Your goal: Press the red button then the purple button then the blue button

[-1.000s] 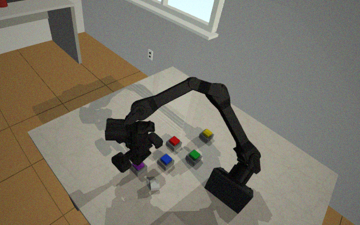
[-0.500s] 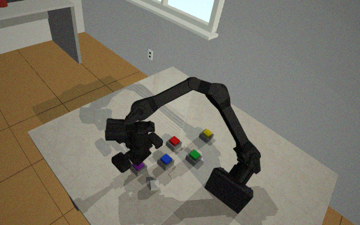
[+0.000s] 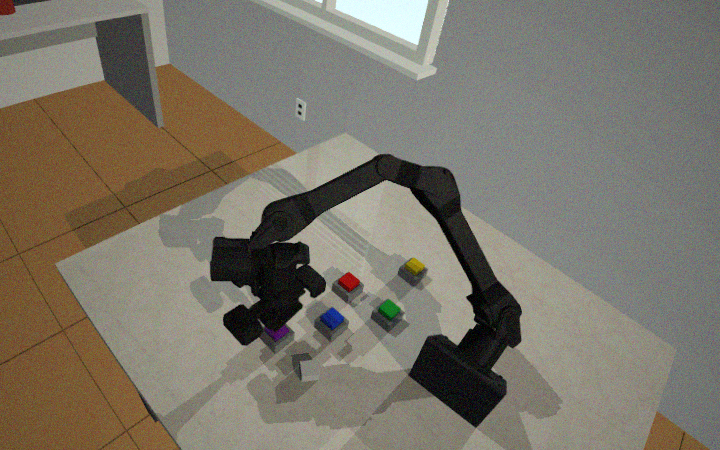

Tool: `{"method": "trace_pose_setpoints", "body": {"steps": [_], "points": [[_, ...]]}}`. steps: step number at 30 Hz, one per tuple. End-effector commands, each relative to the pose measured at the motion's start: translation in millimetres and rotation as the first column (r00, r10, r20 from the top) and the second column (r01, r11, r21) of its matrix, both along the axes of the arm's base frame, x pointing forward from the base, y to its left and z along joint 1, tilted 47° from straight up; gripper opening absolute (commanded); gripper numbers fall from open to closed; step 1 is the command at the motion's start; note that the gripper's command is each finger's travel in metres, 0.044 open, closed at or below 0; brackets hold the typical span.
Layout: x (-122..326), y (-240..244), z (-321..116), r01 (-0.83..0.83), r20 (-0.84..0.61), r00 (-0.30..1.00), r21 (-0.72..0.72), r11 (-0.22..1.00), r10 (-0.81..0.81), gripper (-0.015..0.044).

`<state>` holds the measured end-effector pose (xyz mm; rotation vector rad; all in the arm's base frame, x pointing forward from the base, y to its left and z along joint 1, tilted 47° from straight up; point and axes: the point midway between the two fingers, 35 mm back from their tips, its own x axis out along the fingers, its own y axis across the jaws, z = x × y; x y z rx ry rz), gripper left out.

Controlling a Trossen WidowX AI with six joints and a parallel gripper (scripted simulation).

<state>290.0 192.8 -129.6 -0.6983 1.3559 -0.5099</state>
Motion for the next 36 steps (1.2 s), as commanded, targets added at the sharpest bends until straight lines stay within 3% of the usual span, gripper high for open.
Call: {"method": "trace_pose_setpoints", "body": {"steps": [1, 15, 22, 28, 36], "points": [[0.2, -3.1, -1.6, 0.0, -0.005, 1.0, -0.009, 1.0, 0.0, 0.002], [-5.3, 22.2, 22.8, 0.0, -0.006, 1.0, -0.008, 1.0, 0.0, 0.002], [-15.0, 64.2, 64.2, 0.0, -0.008, 1.0, -0.006, 1.0, 0.0, 0.002], [-16.6, 61.1, 68.4, 0.0, -0.008, 1.0, -0.007, 1.0, 0.0, 0.002], [-43.7, 13.9, 113.5, 0.0, -0.01, 1.0, -0.01, 1.0, 0.0, 0.002]]}}
